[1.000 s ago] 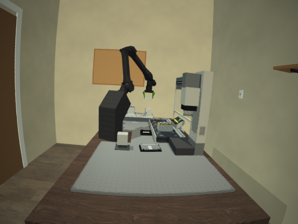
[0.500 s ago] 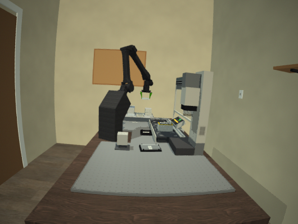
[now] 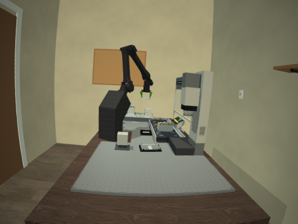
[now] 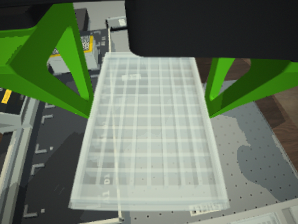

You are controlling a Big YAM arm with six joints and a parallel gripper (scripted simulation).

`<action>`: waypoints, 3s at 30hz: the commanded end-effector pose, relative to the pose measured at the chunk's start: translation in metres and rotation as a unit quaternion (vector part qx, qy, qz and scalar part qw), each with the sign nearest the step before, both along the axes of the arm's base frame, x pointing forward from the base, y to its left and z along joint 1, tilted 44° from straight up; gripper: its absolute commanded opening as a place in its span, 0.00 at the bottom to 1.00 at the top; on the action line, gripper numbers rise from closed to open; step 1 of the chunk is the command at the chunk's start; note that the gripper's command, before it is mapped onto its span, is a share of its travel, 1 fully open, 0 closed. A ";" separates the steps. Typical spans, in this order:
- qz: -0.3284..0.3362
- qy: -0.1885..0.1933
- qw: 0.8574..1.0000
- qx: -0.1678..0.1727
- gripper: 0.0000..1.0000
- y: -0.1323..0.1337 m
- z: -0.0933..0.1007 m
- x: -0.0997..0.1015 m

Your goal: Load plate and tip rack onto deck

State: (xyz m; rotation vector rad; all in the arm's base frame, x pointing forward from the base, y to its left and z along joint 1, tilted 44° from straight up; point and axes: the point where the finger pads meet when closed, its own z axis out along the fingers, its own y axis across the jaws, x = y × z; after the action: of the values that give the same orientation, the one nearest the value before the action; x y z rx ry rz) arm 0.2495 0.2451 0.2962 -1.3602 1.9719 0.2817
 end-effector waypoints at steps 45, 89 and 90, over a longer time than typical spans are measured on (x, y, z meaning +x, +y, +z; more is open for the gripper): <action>-0.281 0.203 0.918 0.192 0.00 0.002 0.022 0.002; -0.458 0.344 0.764 0.296 0.00 0.001 0.020 0.002; -0.458 0.344 0.764 0.296 0.00 0.001 0.020 0.002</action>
State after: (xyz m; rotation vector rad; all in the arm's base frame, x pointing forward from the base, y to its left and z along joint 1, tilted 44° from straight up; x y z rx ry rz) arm 0.2495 0.2451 0.2962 0.2361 2.5772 0.8711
